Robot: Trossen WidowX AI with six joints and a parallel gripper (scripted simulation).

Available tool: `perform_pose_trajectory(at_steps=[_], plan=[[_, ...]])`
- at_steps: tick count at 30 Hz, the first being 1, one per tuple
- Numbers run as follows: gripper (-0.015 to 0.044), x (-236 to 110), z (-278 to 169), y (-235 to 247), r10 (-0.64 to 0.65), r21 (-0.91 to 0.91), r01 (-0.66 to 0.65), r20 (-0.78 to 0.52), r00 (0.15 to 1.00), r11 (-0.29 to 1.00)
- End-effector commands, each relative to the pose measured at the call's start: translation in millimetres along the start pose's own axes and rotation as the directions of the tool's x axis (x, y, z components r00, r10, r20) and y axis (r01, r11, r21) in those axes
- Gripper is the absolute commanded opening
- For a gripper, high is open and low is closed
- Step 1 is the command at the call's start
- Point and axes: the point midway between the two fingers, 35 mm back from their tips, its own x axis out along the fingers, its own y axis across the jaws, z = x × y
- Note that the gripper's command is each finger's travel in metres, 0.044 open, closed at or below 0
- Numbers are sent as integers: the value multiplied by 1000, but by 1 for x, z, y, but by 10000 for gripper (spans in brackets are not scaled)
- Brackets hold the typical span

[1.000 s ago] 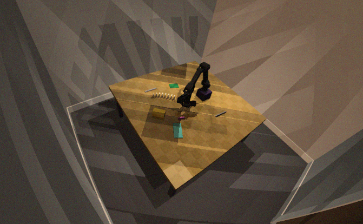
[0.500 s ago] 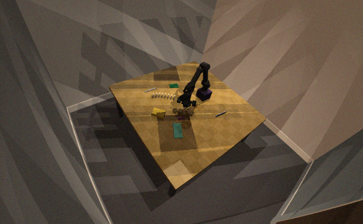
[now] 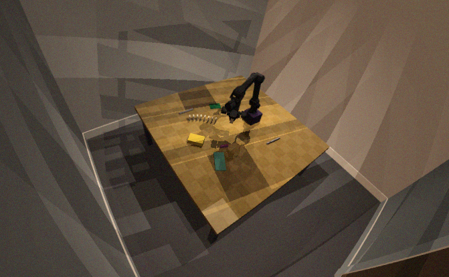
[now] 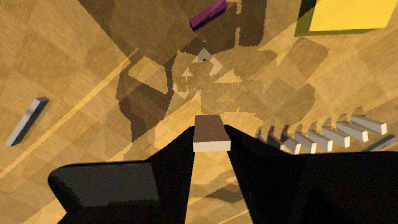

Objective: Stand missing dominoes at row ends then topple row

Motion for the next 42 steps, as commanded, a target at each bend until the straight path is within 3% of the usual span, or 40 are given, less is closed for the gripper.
perform_pose_trajectory(at_steps=[1, 3, 6, 10, 13, 24, 42], plan=[[107, 3, -3, 0, 10, 28, -10, -17, 1000, 1000], [107, 3, -15, -15, 9, 213, -5, -18, 1000, 977], [107, 3, -45, -47, 8, 600, 6, -21, 1000, 800], [107, 3, -90, -81, 5, 937, 22, -25, 1000, 349], [107, 2, -117, -97, 3, 999, 25, -25, 1000, 29], [107, 6, -118, -99, 3, 1000, 25, -25, 1000, 6], [107, 120, -120, -100, 3, 1000, 26, -26, 1000, 6]])
